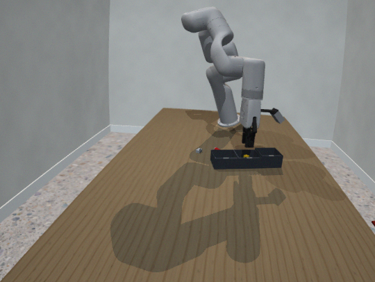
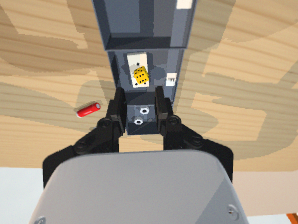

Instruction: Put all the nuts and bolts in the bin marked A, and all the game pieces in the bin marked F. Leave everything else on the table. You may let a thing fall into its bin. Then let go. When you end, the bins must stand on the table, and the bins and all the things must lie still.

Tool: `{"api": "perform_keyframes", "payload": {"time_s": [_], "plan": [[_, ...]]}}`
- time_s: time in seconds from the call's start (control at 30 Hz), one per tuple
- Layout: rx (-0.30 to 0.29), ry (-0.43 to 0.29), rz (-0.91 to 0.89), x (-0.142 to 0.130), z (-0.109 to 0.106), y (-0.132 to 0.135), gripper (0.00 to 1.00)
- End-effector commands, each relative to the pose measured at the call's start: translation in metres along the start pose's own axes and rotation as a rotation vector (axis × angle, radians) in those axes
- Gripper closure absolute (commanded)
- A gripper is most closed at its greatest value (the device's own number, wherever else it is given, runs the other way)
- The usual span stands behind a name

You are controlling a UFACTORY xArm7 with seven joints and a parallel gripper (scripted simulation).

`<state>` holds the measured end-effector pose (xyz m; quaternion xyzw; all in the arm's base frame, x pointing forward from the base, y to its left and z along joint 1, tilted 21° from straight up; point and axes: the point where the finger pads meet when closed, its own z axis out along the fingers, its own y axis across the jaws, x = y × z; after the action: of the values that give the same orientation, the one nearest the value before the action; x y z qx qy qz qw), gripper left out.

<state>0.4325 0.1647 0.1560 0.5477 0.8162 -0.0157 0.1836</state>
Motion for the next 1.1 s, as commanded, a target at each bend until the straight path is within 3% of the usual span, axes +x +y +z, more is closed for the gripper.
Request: {"api": "perform_keyframes", "payload": {"time_s": [0.0,1.07], "plan": [[-0.005,0.001,0.000,0.000,-0.010,0.002,0.00],[-0.005,0.001,0.000,0.000,-0.122,0.001,0.00]]}}
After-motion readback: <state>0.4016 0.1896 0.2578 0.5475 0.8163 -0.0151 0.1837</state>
